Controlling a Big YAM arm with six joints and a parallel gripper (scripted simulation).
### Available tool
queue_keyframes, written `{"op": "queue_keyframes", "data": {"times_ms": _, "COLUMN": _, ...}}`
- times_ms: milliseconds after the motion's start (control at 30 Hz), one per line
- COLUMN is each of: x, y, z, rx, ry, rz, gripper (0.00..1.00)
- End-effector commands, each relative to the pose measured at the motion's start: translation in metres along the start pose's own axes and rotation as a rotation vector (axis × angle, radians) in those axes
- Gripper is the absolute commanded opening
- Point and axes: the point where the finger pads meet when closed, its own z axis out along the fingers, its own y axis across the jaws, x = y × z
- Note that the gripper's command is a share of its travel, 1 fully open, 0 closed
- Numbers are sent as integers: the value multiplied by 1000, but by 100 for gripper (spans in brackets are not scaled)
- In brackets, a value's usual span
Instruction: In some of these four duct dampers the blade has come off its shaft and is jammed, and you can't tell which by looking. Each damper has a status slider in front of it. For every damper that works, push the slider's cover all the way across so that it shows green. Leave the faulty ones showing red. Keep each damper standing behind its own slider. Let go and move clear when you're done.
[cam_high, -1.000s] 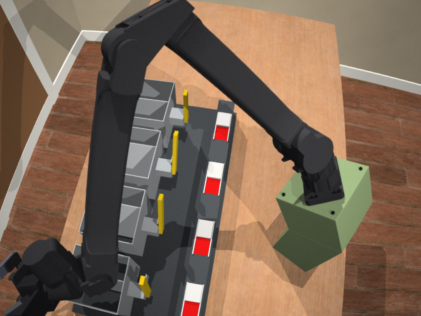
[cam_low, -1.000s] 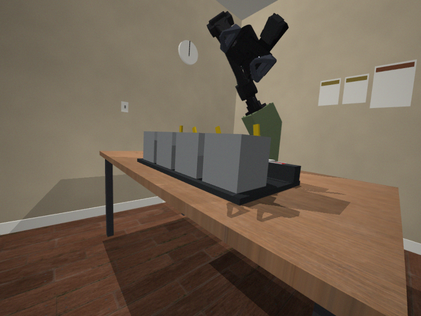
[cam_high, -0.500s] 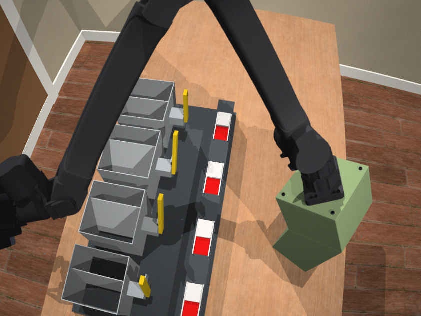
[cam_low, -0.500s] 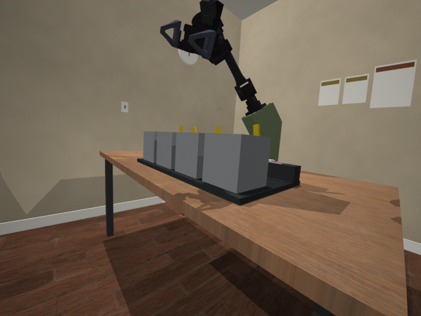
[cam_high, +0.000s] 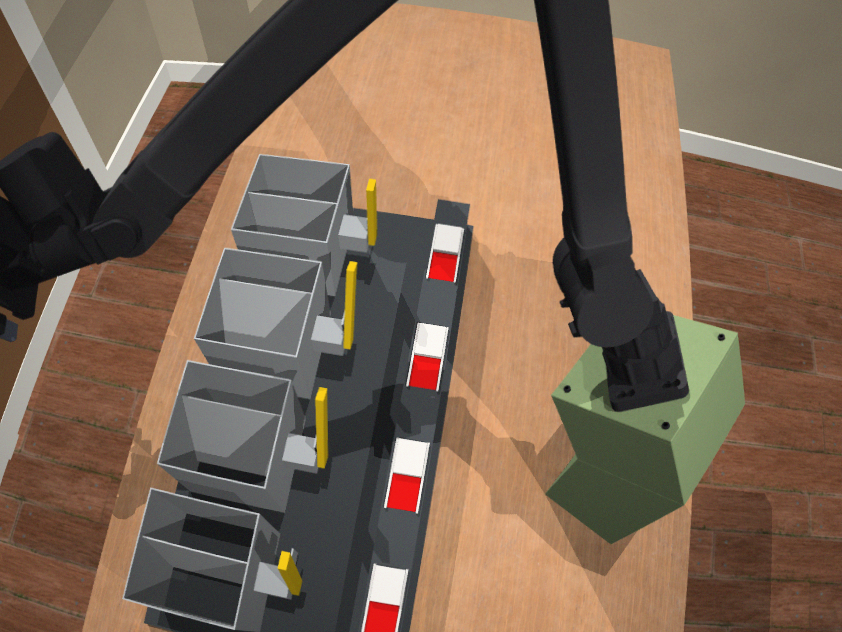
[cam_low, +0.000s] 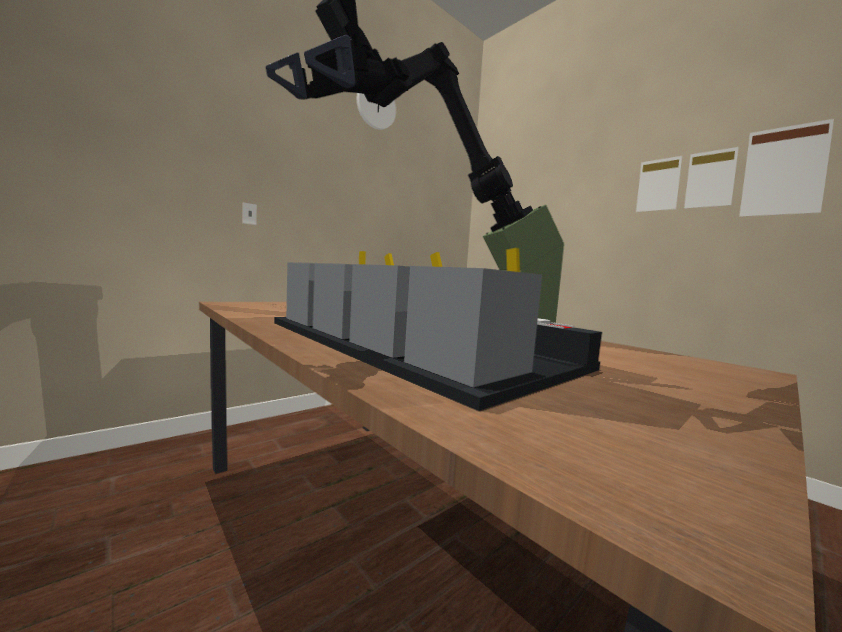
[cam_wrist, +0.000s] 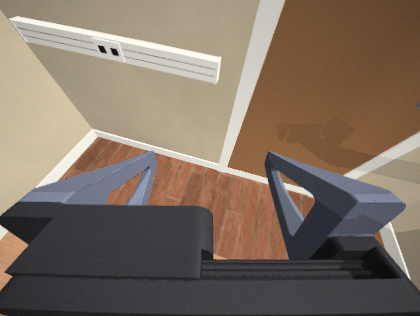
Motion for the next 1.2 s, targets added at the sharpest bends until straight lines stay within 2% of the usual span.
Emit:
{"op": "queue_keyframes", "data": {"times_ms": 0, "x": -1, "y": -16, "z": -15, "rx": -12, "ry": 29, "rz": 109, "gripper": 100}}
{"op": "queue_keyframes", "data": {"times_ms": 33, "x": -7, "y": -41, "z": -27, "rx": -3, "ry": 40, "rz": 179, "gripper": 100}}
{"op": "queue_keyframes", "data": {"times_ms": 300, "x": -23, "y": -107, "z": -75, "rx": 31, "ry": 71, "rz": 392, "gripper": 100}}
{"op": "queue_keyframes", "data": {"times_ms": 367, "x": -27, "y": -122, "z": -89, "rx": 41, "ry": 78, "rz": 446, "gripper": 100}}
{"op": "queue_keyframes", "data": {"times_ms": 400, "x": -27, "y": -122, "z": -89, "rx": 41, "ry": 78, "rz": 448, "gripper": 100}}
{"op": "queue_keyframes", "data": {"times_ms": 433, "x": -17, "y": -139, "z": -100, "rx": 61, "ry": 121, "rz": 477, "gripper": 100}}
{"op": "queue_keyframes", "data": {"times_ms": 467, "x": -17, "y": -161, "z": -96, "rx": 91, "ry": 148, "rz": 447, "gripper": 100}}
{"op": "queue_keyframes", "data": {"times_ms": 500, "x": 3, "y": -164, "z": -82, "rx": 96, "ry": 203, "rz": 434, "gripper": 100}}
{"op": "queue_keyframes", "data": {"times_ms": 567, "x": 3, "y": -164, "z": -82, "rx": 96, "ry": 203, "rz": 434, "gripper": 100}}
{"op": "queue_keyframes", "data": {"times_ms": 600, "x": 31, "y": -176, "z": -83, "rx": 113, "ry": 285, "rz": 384, "gripper": 100}}
{"op": "queue_keyframes", "data": {"times_ms": 700, "x": 66, "y": -192, "z": -87, "rx": 137, "ry": 389, "rz": 347, "gripper": 100}}
{"op": "queue_keyframes", "data": {"times_ms": 833, "x": 125, "y": -219, "z": -102, "rx": 160, "ry": 568, "rz": 298, "gripper": 100}}
{"op": "queue_keyframes", "data": {"times_ms": 967, "x": 183, "y": -245, "z": -128, "rx": 166, "ry": 759, "rz": 264, "gripper": 100}}
{"op": "queue_keyframes", "data": {"times_ms": 1067, "x": 225, "y": -263, "z": -156, "rx": 159, "ry": 905, "rz": 250, "gripper": 100}}
{"op": "queue_keyframes", "data": {"times_ms": 1133, "x": 225, "y": -263, "z": -156, "rx": 159, "ry": 905, "rz": 250, "gripper": 100}}
{"op": "queue_keyframes", "data": {"times_ms": 1167, "x": 240, "y": -269, "z": -167, "rx": 153, "ry": 958, "rz": 248, "gripper": 100}}
